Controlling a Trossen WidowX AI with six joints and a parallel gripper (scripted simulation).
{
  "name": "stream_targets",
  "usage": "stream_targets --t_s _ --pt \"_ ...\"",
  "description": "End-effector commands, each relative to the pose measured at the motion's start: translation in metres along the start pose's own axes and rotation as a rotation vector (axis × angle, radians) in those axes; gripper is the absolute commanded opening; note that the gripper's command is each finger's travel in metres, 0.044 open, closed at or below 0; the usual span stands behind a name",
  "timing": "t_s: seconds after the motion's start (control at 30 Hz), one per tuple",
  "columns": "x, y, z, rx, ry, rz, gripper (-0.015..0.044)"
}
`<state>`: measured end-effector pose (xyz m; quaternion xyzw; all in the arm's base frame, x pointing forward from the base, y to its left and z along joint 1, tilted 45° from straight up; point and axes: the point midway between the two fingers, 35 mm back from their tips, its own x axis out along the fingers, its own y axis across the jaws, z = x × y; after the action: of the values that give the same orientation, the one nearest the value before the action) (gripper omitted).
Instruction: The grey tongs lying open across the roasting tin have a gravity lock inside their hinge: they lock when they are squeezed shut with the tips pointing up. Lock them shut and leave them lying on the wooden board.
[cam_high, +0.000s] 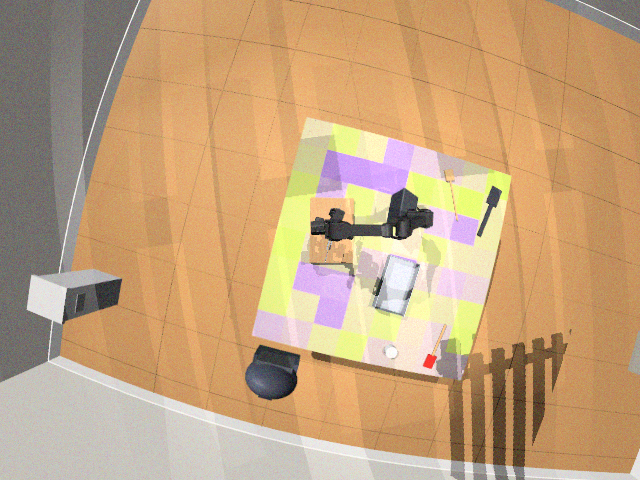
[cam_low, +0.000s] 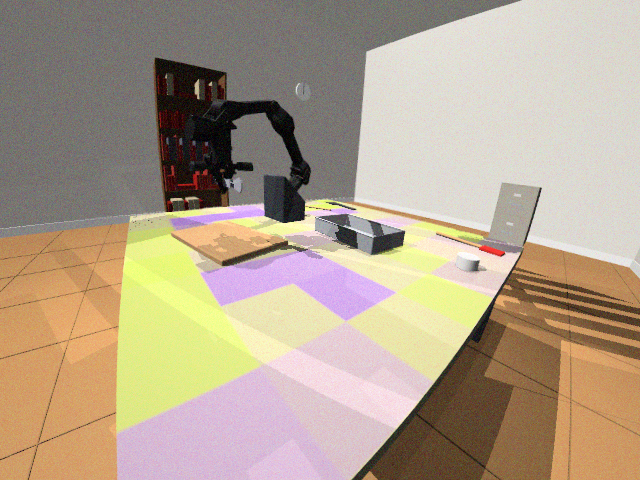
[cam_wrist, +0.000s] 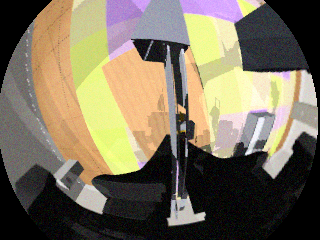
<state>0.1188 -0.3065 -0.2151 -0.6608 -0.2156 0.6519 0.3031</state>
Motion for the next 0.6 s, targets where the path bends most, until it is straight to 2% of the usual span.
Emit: stream_targets --t_s 0.0,0.57 --pt "0.006 0.001 0.000 0.004 -0.004 0.004 -0.0150" --pt "0.034 0.003 -0.002 0.005 0.000 0.023 -0.0150"
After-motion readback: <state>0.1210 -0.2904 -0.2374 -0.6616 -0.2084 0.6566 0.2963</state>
